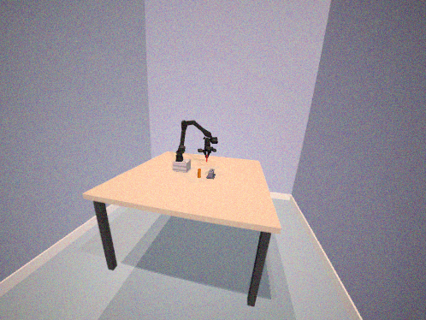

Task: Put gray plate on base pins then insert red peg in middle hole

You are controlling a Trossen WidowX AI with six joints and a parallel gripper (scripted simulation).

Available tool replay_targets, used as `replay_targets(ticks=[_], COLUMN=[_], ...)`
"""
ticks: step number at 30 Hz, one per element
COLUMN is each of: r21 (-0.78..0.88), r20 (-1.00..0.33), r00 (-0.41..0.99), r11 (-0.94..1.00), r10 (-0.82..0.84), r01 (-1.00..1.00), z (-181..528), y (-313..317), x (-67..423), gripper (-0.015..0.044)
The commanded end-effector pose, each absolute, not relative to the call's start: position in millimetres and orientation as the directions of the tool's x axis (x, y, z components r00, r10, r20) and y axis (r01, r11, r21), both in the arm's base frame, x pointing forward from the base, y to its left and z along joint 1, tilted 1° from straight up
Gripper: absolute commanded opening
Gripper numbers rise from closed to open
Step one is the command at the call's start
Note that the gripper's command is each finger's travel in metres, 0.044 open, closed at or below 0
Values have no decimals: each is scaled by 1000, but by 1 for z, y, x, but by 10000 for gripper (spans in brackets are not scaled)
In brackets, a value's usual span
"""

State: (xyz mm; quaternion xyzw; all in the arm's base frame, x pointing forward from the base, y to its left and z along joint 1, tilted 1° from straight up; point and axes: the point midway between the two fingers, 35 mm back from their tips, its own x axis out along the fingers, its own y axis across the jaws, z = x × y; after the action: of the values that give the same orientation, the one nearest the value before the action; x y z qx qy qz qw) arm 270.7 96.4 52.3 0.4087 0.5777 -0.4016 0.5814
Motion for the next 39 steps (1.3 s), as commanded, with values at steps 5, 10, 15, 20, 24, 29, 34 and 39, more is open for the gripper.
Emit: replay_targets(ticks=[5,10,15,20,24,29,34,39], r21=[8,8,5,2,4,7,8,8], r20=[-1000,-1000,-1000,-1000,-1000,-1000,-1000,-1000], r00=[8,9,11,12,11,12,13,14], r11=[344,346,356,362,353,345,344,344], r10=[2,-3,-15,-23,-18,-13,-13,-13], r01=[939,938,934,932,936,939,939,939], z=[51,51,52,53,53,54,54,54], y=[85,72,59,46,36,24,10,-4], x=[278,285,291,296,301,307,312,317], gripper=[0,0,0,0,0,0,0,0])
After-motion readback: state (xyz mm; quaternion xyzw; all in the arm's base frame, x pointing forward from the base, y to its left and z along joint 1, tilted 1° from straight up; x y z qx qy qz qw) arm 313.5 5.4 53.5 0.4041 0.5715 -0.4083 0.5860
